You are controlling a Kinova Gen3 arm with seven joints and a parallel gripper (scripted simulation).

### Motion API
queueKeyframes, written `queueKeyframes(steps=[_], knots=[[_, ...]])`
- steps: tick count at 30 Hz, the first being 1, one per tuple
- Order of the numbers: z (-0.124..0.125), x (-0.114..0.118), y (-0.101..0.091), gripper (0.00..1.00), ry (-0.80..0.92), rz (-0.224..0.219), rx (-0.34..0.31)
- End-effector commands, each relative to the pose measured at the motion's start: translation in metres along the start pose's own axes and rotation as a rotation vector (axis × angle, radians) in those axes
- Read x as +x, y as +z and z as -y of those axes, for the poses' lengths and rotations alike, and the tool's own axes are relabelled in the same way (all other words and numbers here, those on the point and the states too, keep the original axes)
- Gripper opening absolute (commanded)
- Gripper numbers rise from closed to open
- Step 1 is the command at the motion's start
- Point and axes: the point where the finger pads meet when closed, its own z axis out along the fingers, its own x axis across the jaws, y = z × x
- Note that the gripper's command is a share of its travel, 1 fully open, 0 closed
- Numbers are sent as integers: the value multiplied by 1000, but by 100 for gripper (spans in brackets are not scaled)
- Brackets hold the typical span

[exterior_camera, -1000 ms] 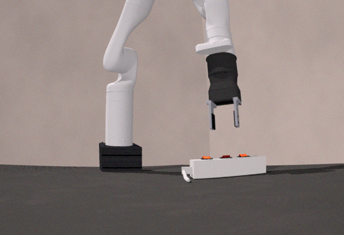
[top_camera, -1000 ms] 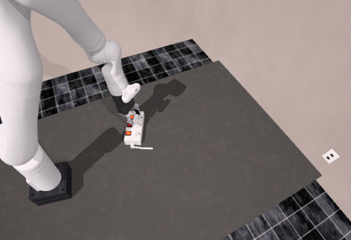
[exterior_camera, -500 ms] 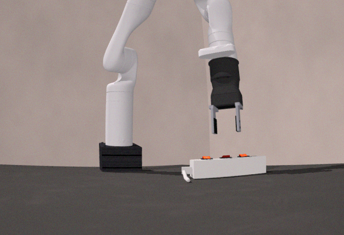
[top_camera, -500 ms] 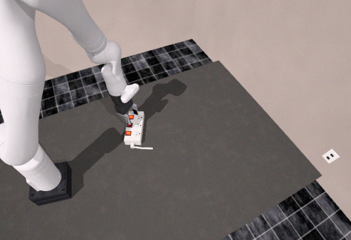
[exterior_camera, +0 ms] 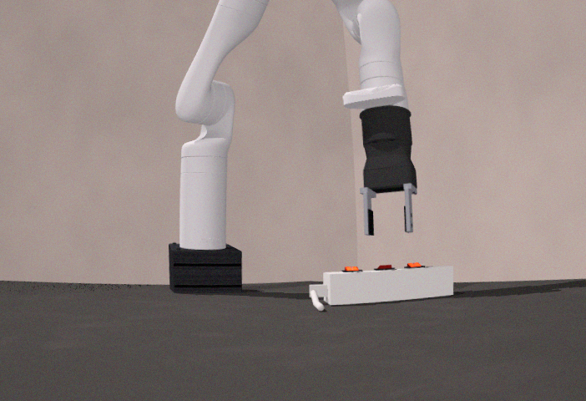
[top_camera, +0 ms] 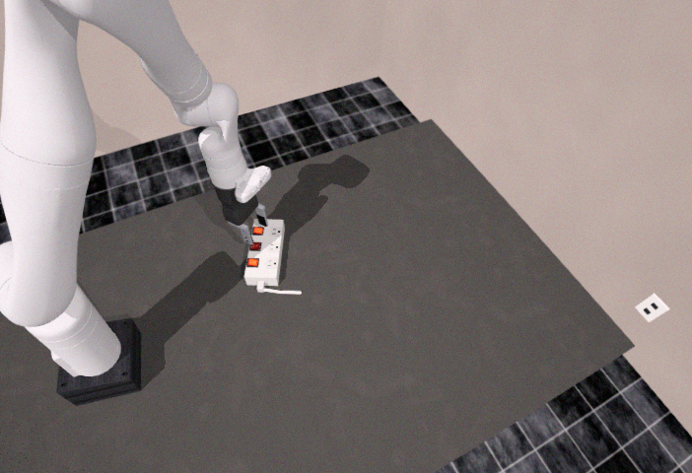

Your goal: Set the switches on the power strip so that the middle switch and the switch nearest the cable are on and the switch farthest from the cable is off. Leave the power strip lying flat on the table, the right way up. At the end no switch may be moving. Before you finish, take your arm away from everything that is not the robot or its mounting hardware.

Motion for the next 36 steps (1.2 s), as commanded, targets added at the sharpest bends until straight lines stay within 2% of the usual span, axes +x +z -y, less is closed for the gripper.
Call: queueKeyframes(steps=[1, 36], knots=[[-3, 0, 2, 100, -3, -3, -4], [-15, 0, 8, 100, 2, -14, -24]])
